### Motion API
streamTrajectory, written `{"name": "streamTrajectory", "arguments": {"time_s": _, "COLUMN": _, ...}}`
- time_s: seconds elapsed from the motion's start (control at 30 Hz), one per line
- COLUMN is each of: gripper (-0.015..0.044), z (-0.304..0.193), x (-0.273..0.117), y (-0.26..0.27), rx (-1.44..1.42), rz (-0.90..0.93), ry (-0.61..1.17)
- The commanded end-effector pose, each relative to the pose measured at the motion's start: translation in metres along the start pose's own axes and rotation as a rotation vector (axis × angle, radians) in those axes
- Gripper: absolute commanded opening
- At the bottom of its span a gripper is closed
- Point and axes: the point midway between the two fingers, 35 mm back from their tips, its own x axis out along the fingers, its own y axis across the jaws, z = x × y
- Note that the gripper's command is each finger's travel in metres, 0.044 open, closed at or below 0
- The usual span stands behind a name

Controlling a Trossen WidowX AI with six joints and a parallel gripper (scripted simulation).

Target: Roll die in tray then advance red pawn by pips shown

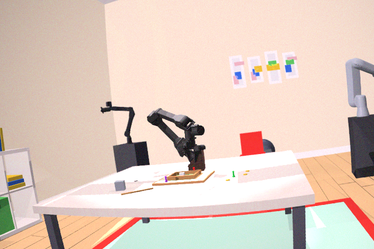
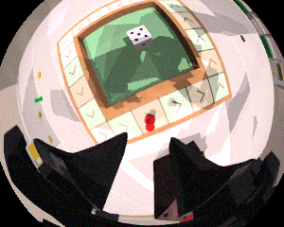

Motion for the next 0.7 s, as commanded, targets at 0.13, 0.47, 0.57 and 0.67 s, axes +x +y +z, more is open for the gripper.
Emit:
{"name": "streamTrajectory", "arguments": {"time_s": 0.13, "gripper": 0.0200, "z": -0.003, "x": 0.000, "y": -0.002, "rx": 0.119, "rz": 0.016, "ry": 0.002}}
{"name": "streamTrajectory", "arguments": {"time_s": 0.47, "gripper": 0.0200, "z": -0.004, "x": 0.016, "y": -0.003, "rx": 0.119, "rz": 0.016, "ry": 0.002}}
{"name": "streamTrajectory", "arguments": {"time_s": 0.57, "gripper": 0.0200, "z": -0.003, "x": 0.021, "y": -0.002, "rx": 0.119, "rz": 0.017, "ry": 0.002}}
{"name": "streamTrajectory", "arguments": {"time_s": 0.67, "gripper": 0.0200, "z": -0.003, "x": 0.025, "y": -0.002, "rx": 0.119, "rz": 0.017, "ry": 0.002}}
